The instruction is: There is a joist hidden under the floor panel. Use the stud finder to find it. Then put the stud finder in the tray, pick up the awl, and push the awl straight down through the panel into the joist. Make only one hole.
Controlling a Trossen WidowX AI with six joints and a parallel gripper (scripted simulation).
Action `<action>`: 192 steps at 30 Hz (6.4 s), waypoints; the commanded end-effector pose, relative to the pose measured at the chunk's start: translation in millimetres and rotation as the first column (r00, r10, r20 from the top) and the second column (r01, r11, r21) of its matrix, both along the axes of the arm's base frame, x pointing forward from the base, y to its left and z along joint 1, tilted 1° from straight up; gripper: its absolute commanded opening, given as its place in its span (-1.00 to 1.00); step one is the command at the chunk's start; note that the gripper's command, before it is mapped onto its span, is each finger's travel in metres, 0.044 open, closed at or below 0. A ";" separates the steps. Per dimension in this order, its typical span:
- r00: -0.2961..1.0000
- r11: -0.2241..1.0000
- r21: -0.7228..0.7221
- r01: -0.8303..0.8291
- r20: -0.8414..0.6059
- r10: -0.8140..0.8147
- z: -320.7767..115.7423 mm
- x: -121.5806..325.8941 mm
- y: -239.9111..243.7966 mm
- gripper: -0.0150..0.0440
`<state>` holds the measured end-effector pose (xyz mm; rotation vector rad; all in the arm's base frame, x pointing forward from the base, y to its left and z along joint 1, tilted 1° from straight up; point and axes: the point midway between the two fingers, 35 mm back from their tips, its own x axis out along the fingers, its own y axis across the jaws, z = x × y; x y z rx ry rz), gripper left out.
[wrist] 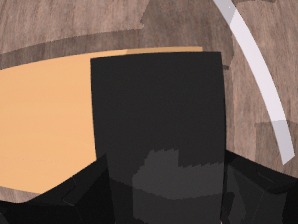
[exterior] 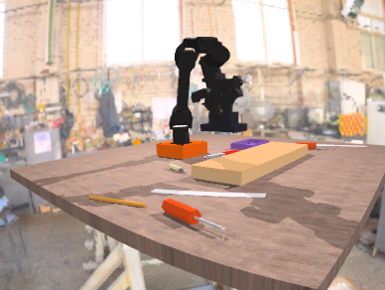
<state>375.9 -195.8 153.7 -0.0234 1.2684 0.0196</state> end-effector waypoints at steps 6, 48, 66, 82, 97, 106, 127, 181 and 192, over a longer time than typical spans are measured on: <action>0.994 0.994 0.002 -0.110 0.001 0.110 1.2 14.3 44.2 -0.49; 0.693 0.693 -0.001 -0.721 0.005 0.721 -10.8 -14.9 331.2 -0.49; 0.450 0.450 -0.003 -0.893 0.007 0.893 -17.4 -85.9 426.4 -0.49; 0.201 0.201 -0.004 -0.980 0.009 0.980 -24.1 -168.4 485.9 -0.49; -0.004 -0.004 -0.004 -1.000 0.011 1.000 -30.1 -240.2 513.6 -0.49; -0.004 -0.004 -0.004 -1.000 0.011 1.000 -43.6 -239.2 515.8 -0.49; -0.004 -0.004 -0.004 -1.000 0.010 1.000 -82.7 -238.3 518.4 -0.49; -0.011 -0.011 0.000 -1.000 0.007 1.000 -32.4 -241.1 513.3 1.00; 0.391 0.391 -0.012 -0.920 -0.060 0.919 -64.3 -128.6 417.4 1.00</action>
